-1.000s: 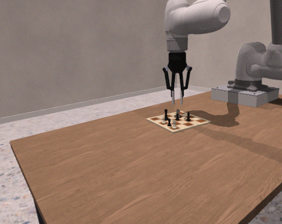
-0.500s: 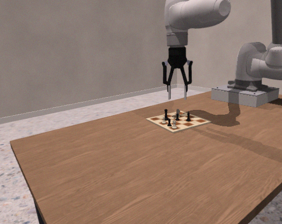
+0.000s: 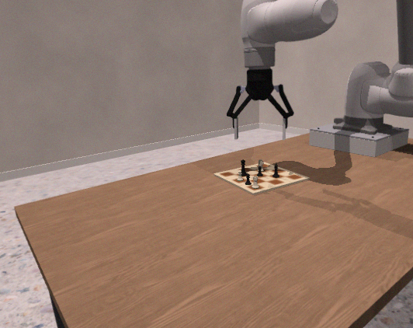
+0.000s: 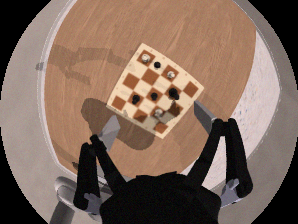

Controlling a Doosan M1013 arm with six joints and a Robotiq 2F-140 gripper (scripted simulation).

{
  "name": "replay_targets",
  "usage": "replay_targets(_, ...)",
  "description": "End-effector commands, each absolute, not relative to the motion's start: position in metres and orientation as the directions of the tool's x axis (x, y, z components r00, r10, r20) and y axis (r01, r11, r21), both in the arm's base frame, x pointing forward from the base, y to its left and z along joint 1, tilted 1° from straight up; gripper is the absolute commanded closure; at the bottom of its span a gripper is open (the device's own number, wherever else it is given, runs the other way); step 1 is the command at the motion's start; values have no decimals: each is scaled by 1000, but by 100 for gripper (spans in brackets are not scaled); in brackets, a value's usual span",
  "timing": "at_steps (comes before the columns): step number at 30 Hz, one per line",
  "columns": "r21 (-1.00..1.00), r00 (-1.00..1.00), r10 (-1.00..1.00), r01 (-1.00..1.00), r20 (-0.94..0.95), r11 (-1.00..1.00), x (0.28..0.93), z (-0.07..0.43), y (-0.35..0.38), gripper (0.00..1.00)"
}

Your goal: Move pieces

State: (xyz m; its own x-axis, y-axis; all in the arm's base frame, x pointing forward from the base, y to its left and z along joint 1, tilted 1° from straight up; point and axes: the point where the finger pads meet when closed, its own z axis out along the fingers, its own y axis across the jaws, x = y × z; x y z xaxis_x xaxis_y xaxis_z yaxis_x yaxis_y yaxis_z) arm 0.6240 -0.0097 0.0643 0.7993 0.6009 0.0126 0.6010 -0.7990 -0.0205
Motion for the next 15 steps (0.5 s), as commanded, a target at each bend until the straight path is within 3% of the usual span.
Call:
replay_targets(1, -21, 799, 601, 601, 13, -799, 624, 64, -10, 0)
replay_targets(15, -21, 799, 601, 601, 13, -799, 624, 87, -10, 0)
